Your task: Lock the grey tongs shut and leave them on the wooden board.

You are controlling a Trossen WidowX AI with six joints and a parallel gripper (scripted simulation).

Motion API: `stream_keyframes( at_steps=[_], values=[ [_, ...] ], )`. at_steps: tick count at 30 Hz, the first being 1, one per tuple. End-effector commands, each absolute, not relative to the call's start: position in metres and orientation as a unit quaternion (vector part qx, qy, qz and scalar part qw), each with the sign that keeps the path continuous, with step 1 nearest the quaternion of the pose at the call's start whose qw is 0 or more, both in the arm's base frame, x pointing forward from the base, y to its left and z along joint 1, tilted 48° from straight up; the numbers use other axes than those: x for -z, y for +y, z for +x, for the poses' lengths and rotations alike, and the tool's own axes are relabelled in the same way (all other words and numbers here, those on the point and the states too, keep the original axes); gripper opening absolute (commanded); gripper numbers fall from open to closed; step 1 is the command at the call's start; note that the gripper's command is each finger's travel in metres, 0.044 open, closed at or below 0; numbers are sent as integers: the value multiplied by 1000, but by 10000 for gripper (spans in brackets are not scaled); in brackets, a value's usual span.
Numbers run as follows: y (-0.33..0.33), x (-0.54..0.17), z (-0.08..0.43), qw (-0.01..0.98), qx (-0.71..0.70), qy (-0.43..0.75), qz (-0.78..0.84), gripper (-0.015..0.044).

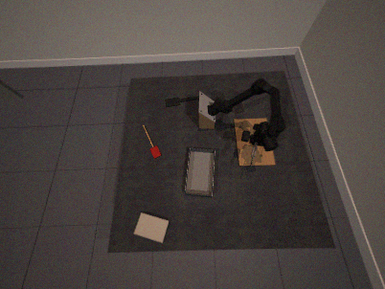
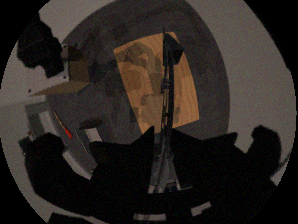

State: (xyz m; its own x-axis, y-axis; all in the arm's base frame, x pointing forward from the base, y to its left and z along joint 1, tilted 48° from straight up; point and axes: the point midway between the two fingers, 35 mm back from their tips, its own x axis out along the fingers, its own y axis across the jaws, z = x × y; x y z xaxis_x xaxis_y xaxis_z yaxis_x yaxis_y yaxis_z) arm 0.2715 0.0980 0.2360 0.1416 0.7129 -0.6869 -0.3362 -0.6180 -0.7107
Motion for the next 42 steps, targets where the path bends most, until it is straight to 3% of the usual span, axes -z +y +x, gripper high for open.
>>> stream_keyframes(
  at_steps=[1, 16, 28, 42],
  values=[
    [109, -246, 253, 370, -625, -187, -661, -150],
    [137, -268, 189, 240, -570, -314, -720, -150],
    [138, -265, 188, 228, -567, -310, -728, -150],
    [144, -243, 189, 145, -524, -267, -796, -150]
  ],
)
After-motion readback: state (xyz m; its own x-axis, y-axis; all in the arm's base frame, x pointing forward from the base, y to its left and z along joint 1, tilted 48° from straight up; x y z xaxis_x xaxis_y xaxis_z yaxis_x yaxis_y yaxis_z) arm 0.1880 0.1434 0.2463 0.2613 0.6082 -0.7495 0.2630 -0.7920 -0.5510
